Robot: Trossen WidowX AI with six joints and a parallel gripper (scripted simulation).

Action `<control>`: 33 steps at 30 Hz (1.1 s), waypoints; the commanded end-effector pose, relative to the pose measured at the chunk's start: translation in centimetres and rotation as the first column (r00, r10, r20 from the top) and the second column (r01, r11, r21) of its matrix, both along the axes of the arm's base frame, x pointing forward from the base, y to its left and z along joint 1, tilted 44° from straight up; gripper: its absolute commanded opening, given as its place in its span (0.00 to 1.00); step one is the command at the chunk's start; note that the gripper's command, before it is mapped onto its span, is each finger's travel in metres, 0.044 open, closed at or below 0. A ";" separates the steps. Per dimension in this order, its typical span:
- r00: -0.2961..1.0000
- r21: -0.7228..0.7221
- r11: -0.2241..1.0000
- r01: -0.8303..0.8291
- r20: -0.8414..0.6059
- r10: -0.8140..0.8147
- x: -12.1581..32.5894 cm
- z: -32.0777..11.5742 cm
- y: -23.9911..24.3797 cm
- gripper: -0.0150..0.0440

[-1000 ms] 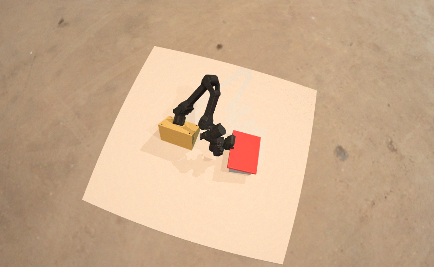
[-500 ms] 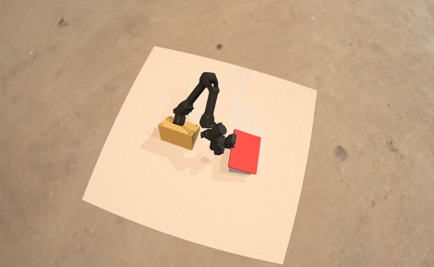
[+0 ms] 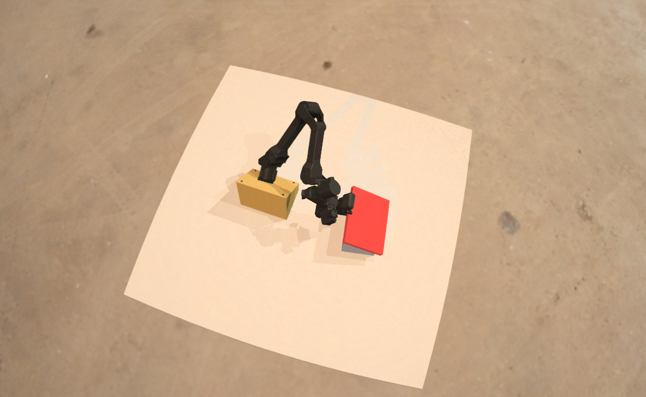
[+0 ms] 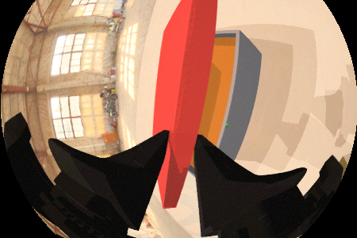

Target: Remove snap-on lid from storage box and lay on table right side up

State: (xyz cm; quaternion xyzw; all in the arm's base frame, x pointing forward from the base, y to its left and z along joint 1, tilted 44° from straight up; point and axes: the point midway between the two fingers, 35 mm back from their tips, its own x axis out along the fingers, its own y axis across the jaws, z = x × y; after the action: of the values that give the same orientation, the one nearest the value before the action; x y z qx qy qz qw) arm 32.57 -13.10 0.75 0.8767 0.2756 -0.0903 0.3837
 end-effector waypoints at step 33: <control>1.000 -0.016 1.000 0.000 0.018 0.000 0.0 4.0 -3.7 0.25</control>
State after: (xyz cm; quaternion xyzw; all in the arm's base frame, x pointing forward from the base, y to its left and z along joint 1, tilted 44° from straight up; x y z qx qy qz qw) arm 32.39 -16.06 3.83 0.8764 0.2759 -0.0905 0.3841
